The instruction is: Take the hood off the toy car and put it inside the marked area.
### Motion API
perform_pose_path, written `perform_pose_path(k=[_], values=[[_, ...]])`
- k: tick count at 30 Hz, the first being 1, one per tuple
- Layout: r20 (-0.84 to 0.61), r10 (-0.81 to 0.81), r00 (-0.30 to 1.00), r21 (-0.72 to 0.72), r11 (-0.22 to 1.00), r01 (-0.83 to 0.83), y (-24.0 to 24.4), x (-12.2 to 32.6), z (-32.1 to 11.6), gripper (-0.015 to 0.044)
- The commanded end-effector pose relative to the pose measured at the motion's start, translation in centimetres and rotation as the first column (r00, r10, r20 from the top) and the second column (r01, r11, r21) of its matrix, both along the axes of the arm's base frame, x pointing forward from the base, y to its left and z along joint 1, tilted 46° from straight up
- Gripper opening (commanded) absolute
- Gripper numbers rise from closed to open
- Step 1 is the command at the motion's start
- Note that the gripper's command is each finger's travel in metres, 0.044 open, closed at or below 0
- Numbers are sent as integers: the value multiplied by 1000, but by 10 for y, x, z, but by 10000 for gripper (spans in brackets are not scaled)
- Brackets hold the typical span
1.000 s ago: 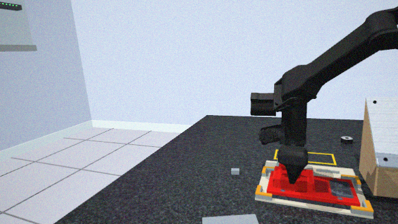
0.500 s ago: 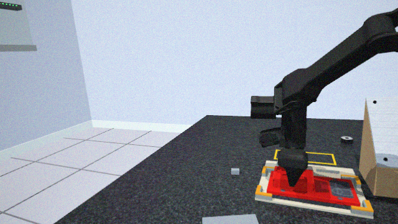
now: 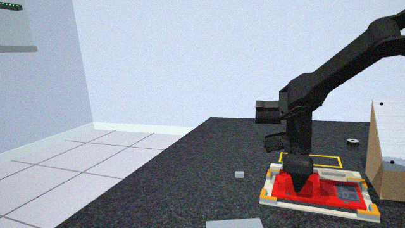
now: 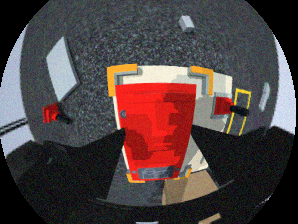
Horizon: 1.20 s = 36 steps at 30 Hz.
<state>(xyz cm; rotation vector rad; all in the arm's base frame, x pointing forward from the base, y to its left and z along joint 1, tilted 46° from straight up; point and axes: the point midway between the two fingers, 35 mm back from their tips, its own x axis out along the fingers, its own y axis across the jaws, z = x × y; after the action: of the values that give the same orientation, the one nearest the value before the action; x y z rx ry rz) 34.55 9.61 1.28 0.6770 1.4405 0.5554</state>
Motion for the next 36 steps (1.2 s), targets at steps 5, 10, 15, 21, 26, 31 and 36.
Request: perform_pose_path(k=[5,10,15,21,26,31,36], values=[[1,0,1000,0,1000,0,0,0,0,315],[1,0,1000,0,1000,0,0,0,0,282],[1,0,1000,0,1000,0,-1,0,1,170],[1,0,1000,0,1000,0,-4,0,3,12],[1,0,1000,-1,1000,0,-6,0,6,0],[1,0,1000,-1,1000,0,-8,0,8,0],[1,0,1000,-1,1000,0,-11,0,10,0]])
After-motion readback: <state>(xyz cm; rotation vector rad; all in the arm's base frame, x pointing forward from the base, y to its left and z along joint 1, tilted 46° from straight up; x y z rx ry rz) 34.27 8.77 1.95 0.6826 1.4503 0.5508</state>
